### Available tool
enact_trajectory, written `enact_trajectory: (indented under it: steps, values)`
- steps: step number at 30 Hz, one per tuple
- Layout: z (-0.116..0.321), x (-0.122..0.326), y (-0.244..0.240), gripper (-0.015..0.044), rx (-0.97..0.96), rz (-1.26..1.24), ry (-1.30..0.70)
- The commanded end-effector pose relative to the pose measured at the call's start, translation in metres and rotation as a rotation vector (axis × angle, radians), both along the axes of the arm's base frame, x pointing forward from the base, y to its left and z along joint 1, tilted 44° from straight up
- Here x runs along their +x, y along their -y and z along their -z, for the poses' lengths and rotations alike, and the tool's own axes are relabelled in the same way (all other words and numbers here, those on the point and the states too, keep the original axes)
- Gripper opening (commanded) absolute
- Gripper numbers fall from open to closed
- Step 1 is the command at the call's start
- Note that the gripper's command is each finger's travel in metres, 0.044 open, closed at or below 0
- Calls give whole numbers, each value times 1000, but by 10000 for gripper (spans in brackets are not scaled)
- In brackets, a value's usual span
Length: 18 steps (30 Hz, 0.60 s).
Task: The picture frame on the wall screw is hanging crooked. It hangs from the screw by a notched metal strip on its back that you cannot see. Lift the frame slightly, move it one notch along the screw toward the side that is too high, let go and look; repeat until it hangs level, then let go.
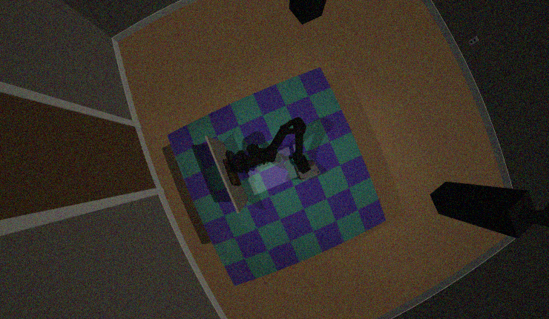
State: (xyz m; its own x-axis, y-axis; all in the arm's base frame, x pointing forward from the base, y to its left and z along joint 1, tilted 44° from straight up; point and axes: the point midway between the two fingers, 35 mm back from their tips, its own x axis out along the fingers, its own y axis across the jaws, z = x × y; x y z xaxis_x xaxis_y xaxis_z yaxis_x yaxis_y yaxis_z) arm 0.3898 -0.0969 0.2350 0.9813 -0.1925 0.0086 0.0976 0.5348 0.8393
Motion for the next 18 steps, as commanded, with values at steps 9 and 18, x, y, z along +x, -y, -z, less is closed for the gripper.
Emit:
enact_trajectory:
  steps: [9, 18]
  values:
    - [-1, 0, 0, 0, -6, 3, 0]
    - [-3, 0, -2, 0, -5, 3, 0]
